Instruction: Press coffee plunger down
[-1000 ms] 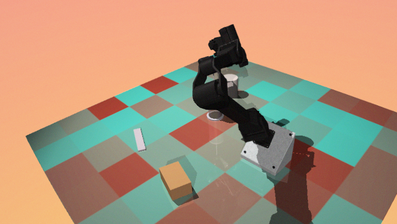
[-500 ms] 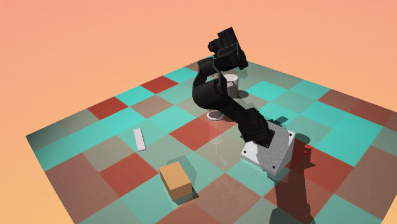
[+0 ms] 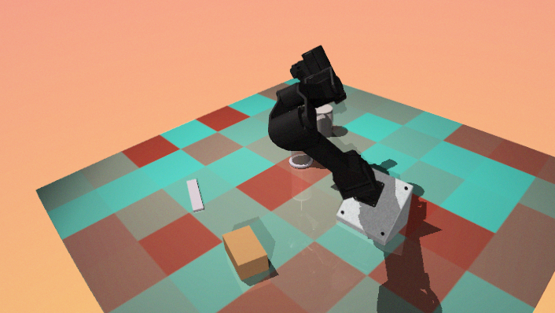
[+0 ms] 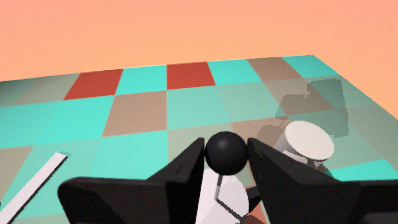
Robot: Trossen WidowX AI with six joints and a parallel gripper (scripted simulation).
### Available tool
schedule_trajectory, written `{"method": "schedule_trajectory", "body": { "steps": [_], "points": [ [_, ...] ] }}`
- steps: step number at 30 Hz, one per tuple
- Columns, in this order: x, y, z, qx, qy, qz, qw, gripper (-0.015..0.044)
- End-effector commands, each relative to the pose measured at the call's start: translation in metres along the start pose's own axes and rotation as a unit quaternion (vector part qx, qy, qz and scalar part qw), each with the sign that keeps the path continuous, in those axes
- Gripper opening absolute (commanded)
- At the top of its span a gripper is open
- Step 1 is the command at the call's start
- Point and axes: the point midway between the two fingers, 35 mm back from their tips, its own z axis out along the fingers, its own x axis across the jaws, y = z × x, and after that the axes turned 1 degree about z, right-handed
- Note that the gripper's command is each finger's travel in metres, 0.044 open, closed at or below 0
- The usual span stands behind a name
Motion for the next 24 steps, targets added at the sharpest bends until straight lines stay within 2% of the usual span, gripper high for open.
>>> {"method": "schedule_trajectory", "body": {
  "steps": [1, 24],
  "points": [
    [-0.001, -0.025, 0.01, 0.026, 0.0, 0.016, 1.0, 0.0115],
    [0.0, -0.051, 0.034, 0.023, 0.002, 0.017, 1.0, 0.0115]
  ]
}}
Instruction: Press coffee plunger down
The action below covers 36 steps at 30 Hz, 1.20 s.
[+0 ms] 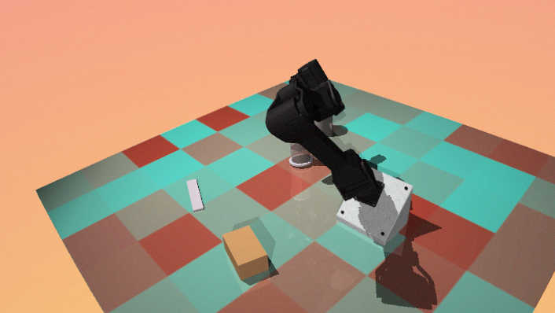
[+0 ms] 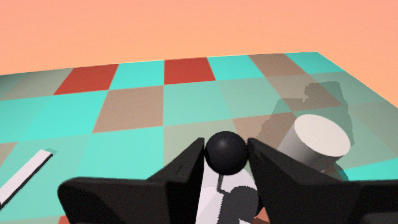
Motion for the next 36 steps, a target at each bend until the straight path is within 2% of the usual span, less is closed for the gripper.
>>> {"method": "schedule_trajectory", "body": {
  "steps": [1, 36],
  "points": [
    [0.0008, -0.0247, 0.0093, 0.031, 0.003, 0.02, 0.999, 0.0115],
    [-0.003, -0.0191, 0.0148, 0.031, 0.003, 0.019, 0.999, 0.0115]
  ]
}}
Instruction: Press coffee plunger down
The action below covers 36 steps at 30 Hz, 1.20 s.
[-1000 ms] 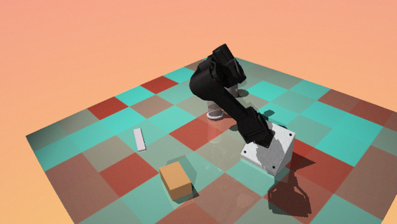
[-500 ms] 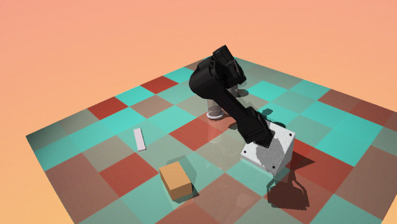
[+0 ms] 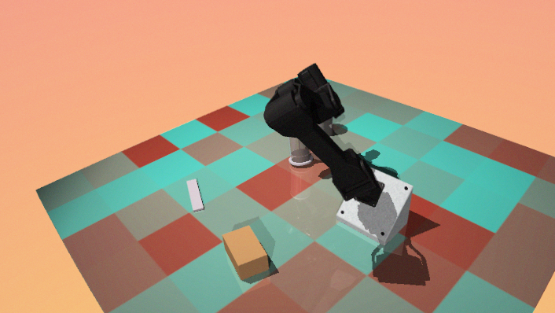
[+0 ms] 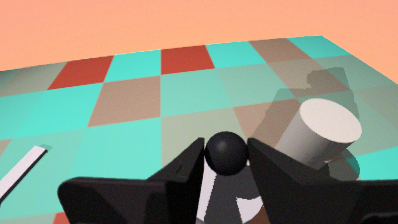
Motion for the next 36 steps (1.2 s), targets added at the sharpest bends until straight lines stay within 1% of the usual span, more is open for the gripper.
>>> {"method": "schedule_trajectory", "body": {
  "steps": [1, 23, 35, 36],
  "points": [
    [0.0, -0.0044, 0.0024, 0.009, 0.002, 0.005, 1.0, 0.0115],
    [-0.0009, -0.0002, 0.0015, 0.003, 0.001, 0.002, 1.0, 0.0115],
    [-0.0009, -0.0002, 0.0015, 0.003, 0.001, 0.002, 1.0, 0.043],
    [-0.0009, -0.0002, 0.0015, 0.003, 0.001, 0.002, 1.0, 0.044]
  ]
}}
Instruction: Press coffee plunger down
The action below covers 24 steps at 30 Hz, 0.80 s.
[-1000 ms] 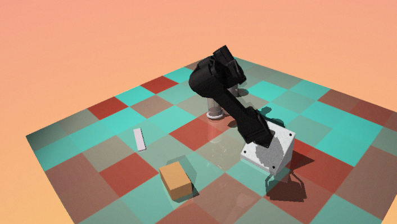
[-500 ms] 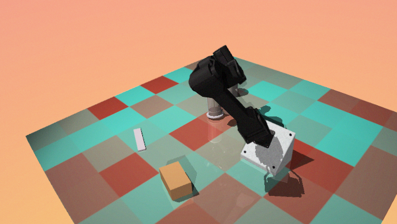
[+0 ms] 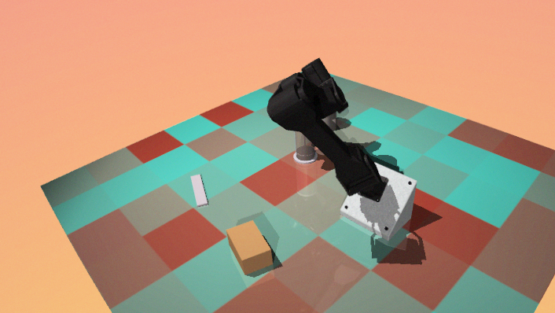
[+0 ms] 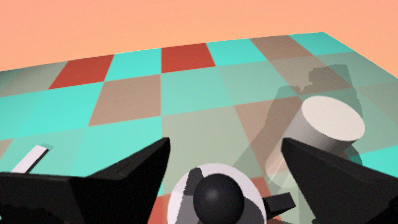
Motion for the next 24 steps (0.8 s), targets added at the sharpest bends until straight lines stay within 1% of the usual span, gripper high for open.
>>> {"method": "schedule_trajectory", "body": {
  "steps": [1, 6, 11, 13, 24],
  "points": [
    [-0.001, 0.0, 0.0, -0.001, -0.003, -0.001, 1.0, 0.044],
    [-0.002, 0.013, -0.01, 0.003, -0.005, -0.001, 1.0, 0.044],
    [0.003, 0.047, -0.049, 0.007, -0.006, 0.002, 1.0, 0.044],
    [0.006, 0.054, -0.061, 0.007, -0.005, 0.003, 1.0, 0.044],
    [0.006, 0.054, -0.063, 0.007, -0.005, 0.003, 1.0, 0.044]
  ]
}}
